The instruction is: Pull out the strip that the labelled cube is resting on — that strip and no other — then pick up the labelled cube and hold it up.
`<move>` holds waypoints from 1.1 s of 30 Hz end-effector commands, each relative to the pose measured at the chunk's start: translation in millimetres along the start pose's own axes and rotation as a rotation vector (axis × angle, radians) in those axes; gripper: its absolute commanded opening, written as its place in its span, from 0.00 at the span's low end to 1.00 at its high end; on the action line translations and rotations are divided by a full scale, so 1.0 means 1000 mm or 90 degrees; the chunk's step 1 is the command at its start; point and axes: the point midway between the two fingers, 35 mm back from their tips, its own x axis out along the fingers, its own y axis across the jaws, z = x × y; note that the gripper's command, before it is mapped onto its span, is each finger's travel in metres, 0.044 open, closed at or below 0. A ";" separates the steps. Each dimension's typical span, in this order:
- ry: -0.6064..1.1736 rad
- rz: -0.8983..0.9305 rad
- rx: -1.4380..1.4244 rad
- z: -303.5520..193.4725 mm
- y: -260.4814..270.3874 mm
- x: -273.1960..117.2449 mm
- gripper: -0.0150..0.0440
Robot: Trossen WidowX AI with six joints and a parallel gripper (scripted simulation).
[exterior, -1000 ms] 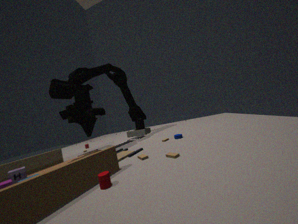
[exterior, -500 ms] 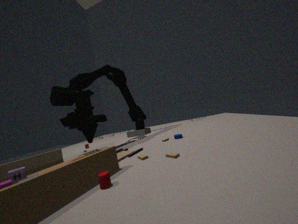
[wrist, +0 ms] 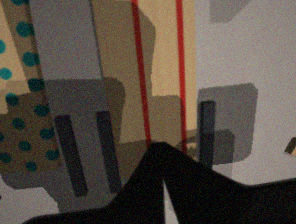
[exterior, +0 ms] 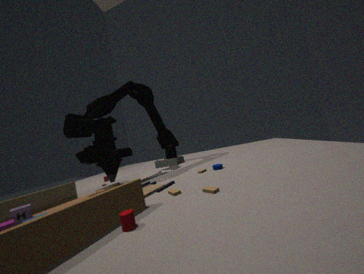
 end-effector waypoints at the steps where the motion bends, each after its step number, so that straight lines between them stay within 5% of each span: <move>1: 0.001 -0.002 0.003 -0.001 0.000 0.007 0.25; 33: 0.001 -0.002 0.003 -0.002 0.000 0.016 0.25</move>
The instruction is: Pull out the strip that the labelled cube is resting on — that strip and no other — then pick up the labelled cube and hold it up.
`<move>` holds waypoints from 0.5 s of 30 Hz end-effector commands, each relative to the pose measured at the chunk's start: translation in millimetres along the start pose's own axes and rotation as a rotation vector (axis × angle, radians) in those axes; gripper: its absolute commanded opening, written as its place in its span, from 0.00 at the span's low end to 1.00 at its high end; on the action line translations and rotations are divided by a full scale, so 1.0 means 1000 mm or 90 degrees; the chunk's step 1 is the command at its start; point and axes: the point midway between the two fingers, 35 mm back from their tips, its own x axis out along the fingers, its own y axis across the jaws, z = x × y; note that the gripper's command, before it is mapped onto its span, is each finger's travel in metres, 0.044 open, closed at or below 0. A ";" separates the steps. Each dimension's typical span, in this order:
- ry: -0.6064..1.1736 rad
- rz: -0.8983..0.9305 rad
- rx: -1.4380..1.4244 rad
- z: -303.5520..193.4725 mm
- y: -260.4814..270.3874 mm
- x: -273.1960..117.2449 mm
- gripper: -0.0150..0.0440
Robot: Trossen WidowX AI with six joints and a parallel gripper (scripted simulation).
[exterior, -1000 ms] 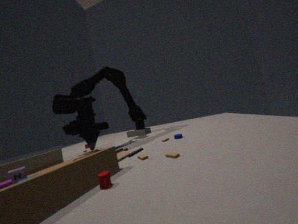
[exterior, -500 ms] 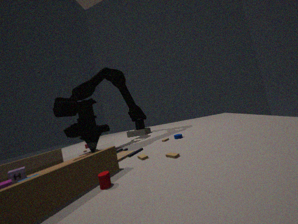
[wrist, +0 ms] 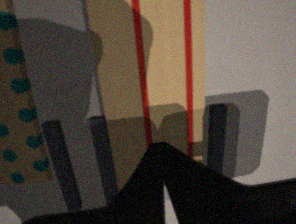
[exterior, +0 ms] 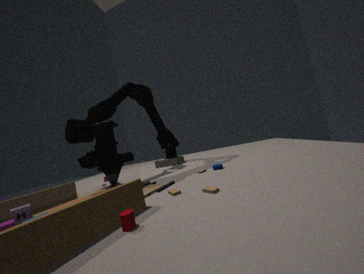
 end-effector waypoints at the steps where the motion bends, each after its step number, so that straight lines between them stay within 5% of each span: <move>1: -0.001 -0.002 0.003 0.000 0.000 0.001 0.25; 15: -0.001 -0.002 0.003 0.000 0.000 0.002 0.25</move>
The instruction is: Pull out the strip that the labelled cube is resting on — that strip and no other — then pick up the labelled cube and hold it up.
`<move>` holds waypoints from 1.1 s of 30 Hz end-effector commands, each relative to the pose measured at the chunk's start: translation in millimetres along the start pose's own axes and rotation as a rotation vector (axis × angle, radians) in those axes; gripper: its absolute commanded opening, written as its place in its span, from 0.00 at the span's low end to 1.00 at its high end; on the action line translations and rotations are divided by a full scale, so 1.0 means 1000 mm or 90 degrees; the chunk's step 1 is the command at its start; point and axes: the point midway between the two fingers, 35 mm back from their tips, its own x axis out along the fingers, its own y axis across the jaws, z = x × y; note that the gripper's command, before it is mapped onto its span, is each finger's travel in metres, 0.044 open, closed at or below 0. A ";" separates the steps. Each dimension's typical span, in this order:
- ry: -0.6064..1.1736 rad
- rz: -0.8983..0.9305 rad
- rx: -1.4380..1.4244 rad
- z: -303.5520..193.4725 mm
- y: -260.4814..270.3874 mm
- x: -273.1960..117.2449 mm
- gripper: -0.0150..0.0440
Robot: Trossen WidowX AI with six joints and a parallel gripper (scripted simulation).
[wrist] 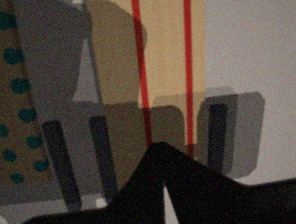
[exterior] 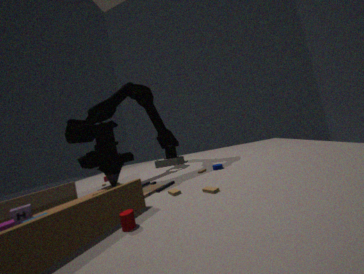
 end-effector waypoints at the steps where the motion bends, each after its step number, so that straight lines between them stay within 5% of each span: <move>1: -0.002 -0.002 0.003 0.001 0.000 0.001 0.25; 33: 0.000 -0.001 0.003 -0.030 0.001 0.004 0.25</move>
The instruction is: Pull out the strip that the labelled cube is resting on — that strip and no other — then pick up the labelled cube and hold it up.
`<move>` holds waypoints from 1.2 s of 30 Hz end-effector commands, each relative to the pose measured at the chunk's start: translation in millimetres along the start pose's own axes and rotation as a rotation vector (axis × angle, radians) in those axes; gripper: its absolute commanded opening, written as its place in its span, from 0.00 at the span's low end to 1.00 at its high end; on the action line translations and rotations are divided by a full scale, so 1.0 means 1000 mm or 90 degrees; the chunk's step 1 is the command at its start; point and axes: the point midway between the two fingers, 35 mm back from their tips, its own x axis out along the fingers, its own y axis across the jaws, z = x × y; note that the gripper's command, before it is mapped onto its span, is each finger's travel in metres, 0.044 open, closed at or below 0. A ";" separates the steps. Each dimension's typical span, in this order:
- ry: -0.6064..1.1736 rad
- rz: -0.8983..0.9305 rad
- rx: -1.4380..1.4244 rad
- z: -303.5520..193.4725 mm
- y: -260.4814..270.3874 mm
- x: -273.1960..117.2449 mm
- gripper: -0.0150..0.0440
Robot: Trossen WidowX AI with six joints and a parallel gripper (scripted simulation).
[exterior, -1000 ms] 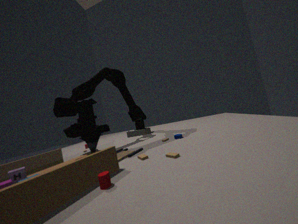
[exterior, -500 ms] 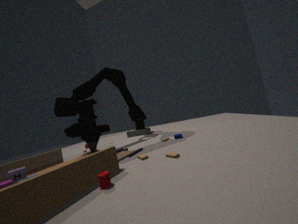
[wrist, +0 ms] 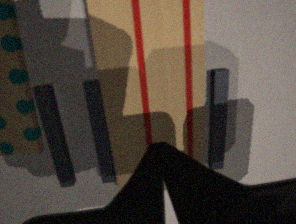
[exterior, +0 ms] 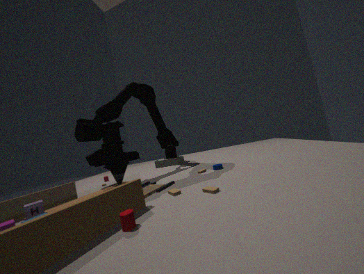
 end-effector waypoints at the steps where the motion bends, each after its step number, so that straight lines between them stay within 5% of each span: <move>1: 0.009 -0.001 0.003 -0.010 0.000 0.003 0.25; 36: 0.012 -0.001 0.003 -0.064 0.001 0.005 0.25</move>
